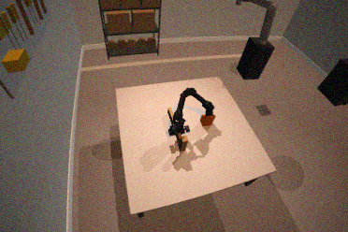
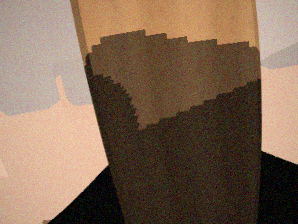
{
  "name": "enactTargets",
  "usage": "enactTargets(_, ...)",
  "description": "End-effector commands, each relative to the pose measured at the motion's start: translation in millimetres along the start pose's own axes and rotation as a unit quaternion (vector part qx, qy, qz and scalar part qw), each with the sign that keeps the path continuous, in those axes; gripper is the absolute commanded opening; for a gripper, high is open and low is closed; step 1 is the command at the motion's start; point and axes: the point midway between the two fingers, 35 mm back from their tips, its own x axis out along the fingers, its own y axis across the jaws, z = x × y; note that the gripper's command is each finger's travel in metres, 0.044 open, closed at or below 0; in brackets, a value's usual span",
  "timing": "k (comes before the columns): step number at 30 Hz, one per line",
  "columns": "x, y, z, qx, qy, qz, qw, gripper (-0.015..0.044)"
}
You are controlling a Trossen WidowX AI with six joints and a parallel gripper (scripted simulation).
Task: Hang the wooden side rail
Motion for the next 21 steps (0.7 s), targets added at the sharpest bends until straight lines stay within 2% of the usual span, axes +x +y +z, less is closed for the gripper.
enactTargets(1, -0.6, 0.2, -2.5, -0.003, 0.003, 0.002, 1.000, 0.0000)
enactTargets(21, 2.7, 0.2, -2.5, -0.003, 0.003, 0.002, 1.000, 0.0000)
